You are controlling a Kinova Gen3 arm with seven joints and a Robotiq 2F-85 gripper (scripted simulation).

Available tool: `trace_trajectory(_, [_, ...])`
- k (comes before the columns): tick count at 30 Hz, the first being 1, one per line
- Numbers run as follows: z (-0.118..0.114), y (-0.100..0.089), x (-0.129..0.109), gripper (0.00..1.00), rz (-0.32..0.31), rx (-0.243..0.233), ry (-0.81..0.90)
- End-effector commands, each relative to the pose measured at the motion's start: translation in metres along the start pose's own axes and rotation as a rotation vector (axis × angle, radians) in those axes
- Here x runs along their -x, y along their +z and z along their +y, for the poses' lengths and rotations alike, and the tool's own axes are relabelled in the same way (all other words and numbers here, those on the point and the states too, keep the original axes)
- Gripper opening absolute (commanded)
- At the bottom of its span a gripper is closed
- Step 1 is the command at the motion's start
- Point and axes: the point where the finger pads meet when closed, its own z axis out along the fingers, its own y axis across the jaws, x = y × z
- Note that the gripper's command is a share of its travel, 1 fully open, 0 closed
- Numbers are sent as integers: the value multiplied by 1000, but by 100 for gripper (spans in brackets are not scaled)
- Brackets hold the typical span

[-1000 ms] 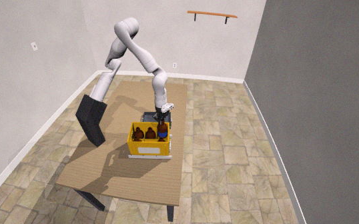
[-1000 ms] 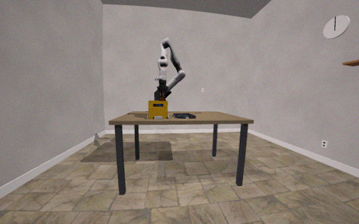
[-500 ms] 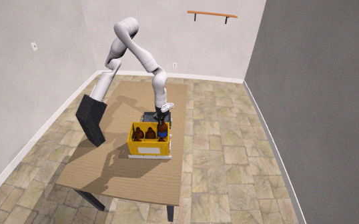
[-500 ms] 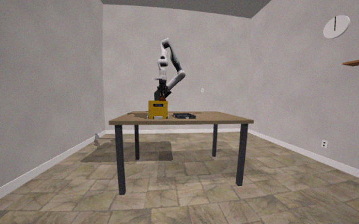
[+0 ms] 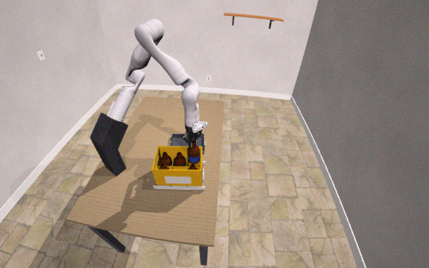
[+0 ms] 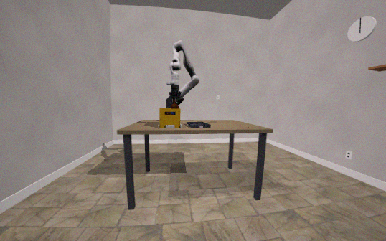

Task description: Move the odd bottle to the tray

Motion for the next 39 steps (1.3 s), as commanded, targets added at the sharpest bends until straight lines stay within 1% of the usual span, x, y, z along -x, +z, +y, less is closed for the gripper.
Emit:
trace_trajectory(1, [0, -8, -2, 0, 4, -2, 7])
trace_trajectory(8, [0, -17, -2, 0, 4, -1, 7])
trace_trajectory(22, [0, -27, -2, 0, 4, -1, 6])
trace_trajectory(39, [0, -30, -2, 0, 3, -1, 6])
